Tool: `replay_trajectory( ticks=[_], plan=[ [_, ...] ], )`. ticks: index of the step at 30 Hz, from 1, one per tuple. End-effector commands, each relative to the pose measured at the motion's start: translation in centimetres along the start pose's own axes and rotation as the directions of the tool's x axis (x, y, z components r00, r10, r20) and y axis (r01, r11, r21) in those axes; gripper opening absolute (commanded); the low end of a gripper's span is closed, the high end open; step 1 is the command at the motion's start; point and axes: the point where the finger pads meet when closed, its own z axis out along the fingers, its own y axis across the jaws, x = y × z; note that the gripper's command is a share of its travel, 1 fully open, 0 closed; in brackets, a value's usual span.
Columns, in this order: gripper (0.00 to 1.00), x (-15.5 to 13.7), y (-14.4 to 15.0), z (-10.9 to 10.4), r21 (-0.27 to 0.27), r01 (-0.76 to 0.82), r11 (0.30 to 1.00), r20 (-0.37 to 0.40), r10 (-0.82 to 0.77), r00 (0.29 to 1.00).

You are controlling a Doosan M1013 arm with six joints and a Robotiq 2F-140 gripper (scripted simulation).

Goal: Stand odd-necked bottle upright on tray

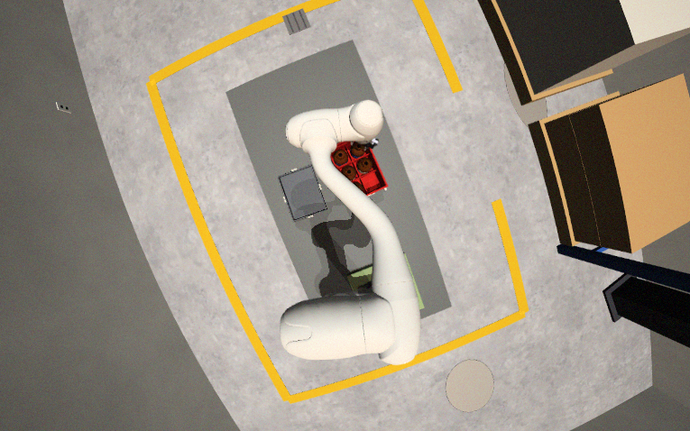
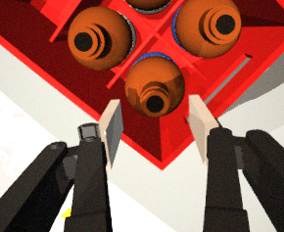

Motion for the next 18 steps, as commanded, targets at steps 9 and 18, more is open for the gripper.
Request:
replay_trajectory(
  ticks=[9, 18],
  plan=[
    [0.38, -0.31, 0.01, 0.26, -0.002, 0.001, 1.000, 0.001, -0.001, 1.000],
    [0.38, -0.31, 0.01, 0.41, -0.002, 0.001, 1.000, 0.001, -0.001, 1.000]
  ],
)
